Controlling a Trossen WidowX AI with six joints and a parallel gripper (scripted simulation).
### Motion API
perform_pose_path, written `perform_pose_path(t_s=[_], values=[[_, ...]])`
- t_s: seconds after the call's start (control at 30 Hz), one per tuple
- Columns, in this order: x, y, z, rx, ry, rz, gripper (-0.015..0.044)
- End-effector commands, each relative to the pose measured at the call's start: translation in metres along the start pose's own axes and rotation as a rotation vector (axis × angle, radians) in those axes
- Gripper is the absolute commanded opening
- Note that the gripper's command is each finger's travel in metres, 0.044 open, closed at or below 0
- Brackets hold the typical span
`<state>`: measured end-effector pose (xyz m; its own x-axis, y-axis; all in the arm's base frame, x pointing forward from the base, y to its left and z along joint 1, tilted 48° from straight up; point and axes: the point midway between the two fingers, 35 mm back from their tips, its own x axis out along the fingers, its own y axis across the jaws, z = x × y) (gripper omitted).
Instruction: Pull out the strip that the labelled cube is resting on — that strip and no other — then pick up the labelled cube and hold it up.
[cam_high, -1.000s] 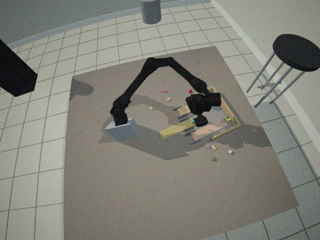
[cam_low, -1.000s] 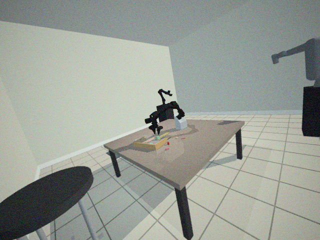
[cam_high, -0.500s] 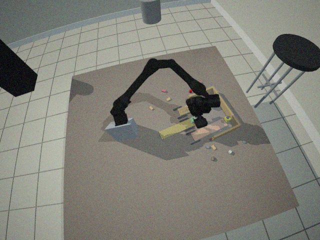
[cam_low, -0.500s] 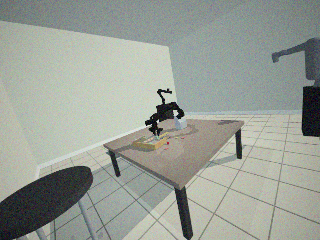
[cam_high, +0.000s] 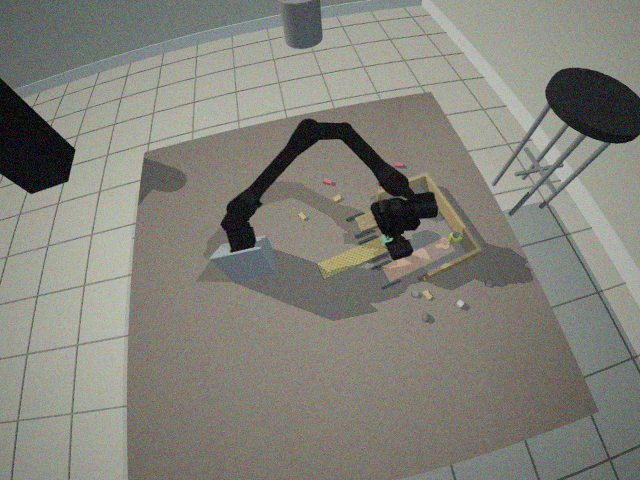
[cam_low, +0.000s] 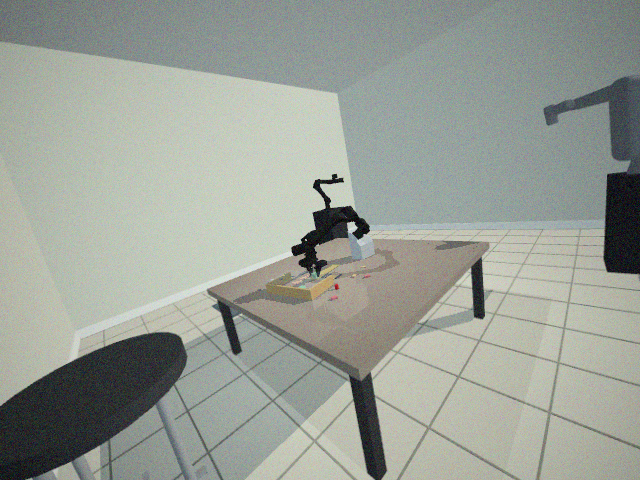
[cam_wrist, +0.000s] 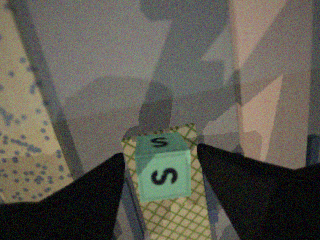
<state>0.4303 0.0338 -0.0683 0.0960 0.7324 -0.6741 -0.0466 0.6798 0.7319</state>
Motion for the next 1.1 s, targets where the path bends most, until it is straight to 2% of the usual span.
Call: perform_pose_path(t_s=[0.0, 0.13, 0.27, 0.5, 0.63, 1.07], values=[[0.004, 0.0, -0.003, 0.009, 0.007, 0.006, 0.025], [0.004, 0.0, -0.003, 0.009, 0.007, 0.006, 0.025], [0.002, 0.0, -0.001, 0.002, 0.003, 0.001, 0.0145], [0.002, 0.0, -0.001, 0.002, 0.003, 0.001, 0.0098], [0.0, 0.0, -0.004, 0.003, 0.004, 0.001, 0.0], [-0.035, 0.004, -0.051, 0.01, 0.008, 0.003, 0.0]])
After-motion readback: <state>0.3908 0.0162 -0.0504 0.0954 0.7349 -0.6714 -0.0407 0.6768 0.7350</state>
